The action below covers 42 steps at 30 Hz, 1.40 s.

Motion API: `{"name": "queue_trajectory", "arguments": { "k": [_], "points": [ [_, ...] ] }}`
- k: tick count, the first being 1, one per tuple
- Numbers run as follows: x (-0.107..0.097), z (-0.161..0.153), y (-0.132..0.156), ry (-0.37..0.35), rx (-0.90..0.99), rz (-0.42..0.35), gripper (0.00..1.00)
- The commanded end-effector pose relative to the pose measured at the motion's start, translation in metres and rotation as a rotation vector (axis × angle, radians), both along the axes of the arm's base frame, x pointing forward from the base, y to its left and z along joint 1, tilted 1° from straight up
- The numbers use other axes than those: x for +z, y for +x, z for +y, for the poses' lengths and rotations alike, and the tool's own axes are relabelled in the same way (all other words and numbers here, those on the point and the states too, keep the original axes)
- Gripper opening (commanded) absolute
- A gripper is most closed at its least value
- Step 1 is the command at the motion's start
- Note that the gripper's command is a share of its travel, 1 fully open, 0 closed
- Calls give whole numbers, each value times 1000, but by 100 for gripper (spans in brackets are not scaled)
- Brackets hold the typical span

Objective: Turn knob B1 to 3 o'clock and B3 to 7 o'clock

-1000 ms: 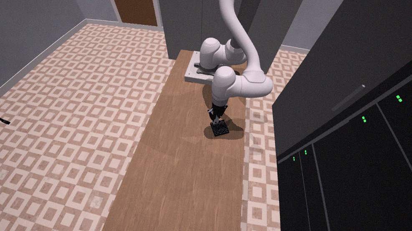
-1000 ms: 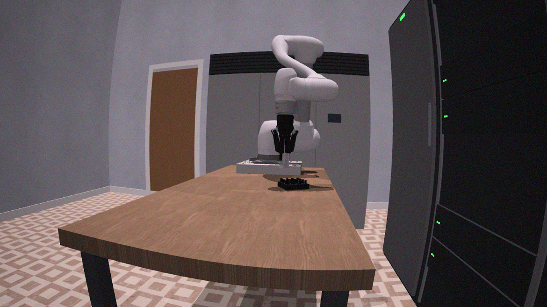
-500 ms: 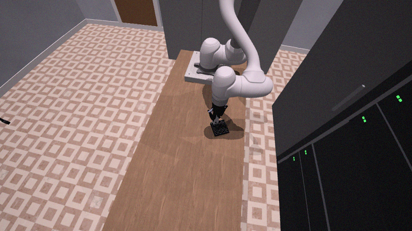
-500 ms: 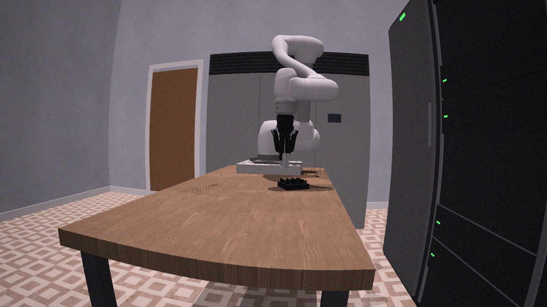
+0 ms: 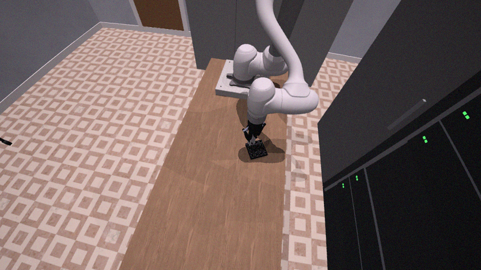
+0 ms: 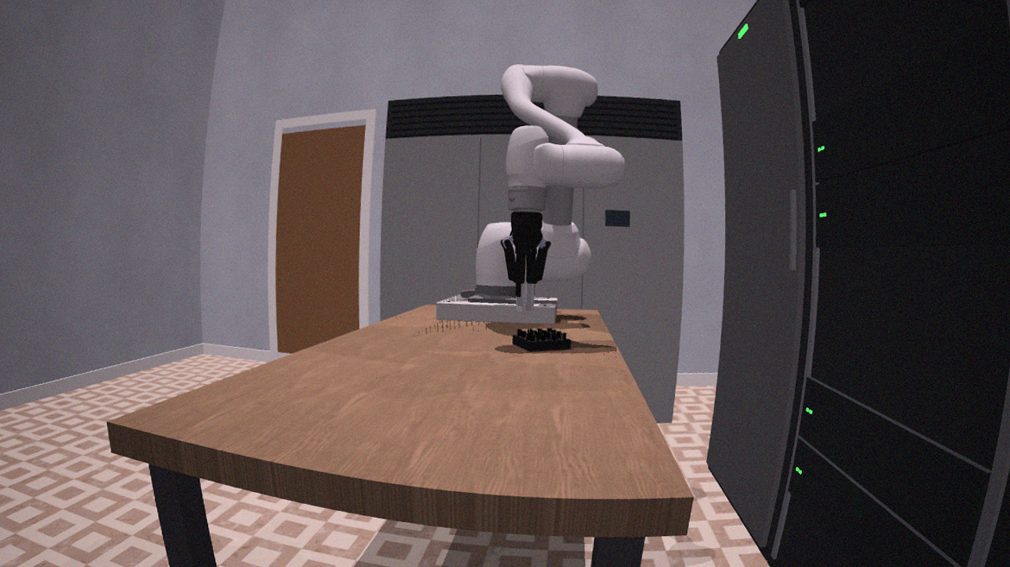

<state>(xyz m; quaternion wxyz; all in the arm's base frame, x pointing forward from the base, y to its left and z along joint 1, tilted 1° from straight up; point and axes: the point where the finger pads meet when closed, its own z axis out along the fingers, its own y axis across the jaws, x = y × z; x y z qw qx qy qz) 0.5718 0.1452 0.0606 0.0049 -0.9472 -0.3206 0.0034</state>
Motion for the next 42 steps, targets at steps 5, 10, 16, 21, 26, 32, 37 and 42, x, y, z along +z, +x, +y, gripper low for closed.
{"name": "queue_trajectory", "arguments": {
  "k": [5, 10, 16, 21, 26, 32, 37, 42],
  "points": [
    [-2, 0, 0, 0, 0, 0, 12],
    [-6, 0, 0, 1, 0, 0, 12],
    [-12, 0, 0, 1, 0, 0, 12],
    [-16, 0, 0, 1, 0, 0, 12],
    [-23, 0, 0, 1, 0, 0, 12],
    [-31, 0, 0, 1, 0, 0, 12],
    [-34, 0, 0, 1, 0, 0, 12],
    [-39, 0, 0, 1, 0, 0, 12]
  ]
}}
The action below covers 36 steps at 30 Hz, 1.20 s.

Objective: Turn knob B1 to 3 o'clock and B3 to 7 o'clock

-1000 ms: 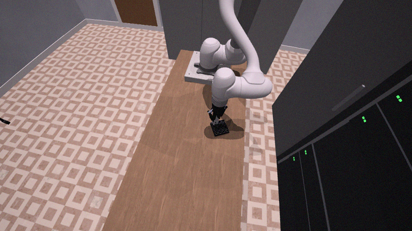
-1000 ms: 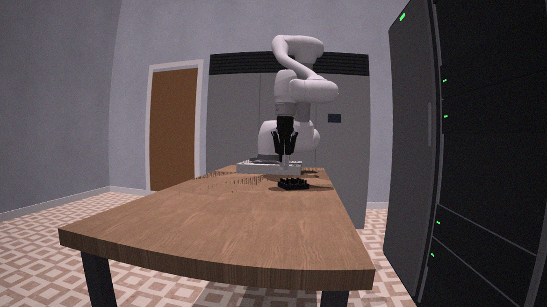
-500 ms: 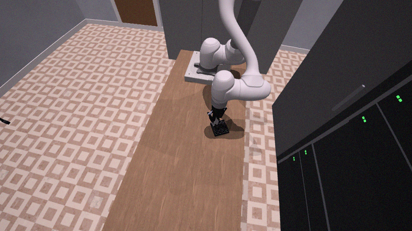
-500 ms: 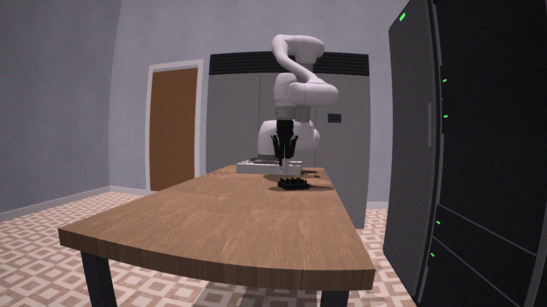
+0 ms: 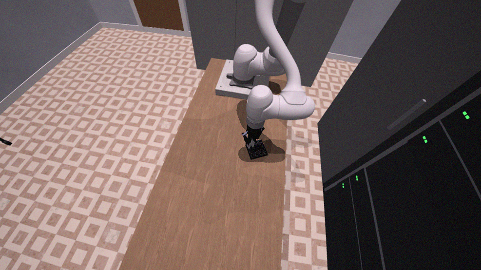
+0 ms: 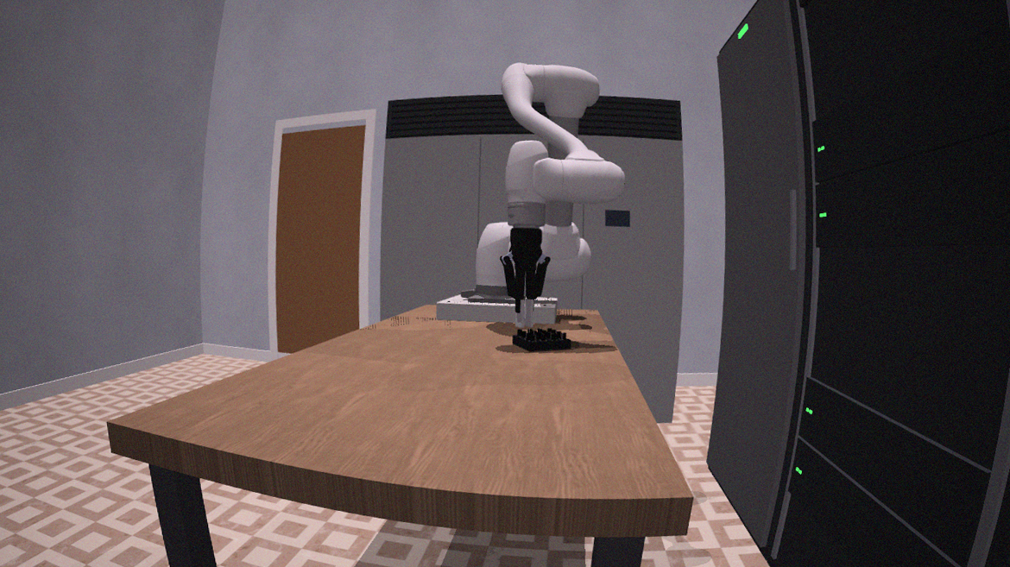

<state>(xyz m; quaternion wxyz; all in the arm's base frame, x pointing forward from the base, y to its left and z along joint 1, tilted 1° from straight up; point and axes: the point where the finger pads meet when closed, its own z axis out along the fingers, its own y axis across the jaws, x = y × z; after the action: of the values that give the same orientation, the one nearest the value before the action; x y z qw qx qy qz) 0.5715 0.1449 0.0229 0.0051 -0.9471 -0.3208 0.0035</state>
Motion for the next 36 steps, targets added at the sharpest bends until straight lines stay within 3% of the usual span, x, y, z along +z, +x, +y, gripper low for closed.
{"name": "queue_trajectory", "arguments": {
  "k": [1, 36],
  "points": [
    [-2, 0, 0, 0, 0, 0, 12],
    [-5, 0, 0, 0, 0, 0, 12]
  ]
}}
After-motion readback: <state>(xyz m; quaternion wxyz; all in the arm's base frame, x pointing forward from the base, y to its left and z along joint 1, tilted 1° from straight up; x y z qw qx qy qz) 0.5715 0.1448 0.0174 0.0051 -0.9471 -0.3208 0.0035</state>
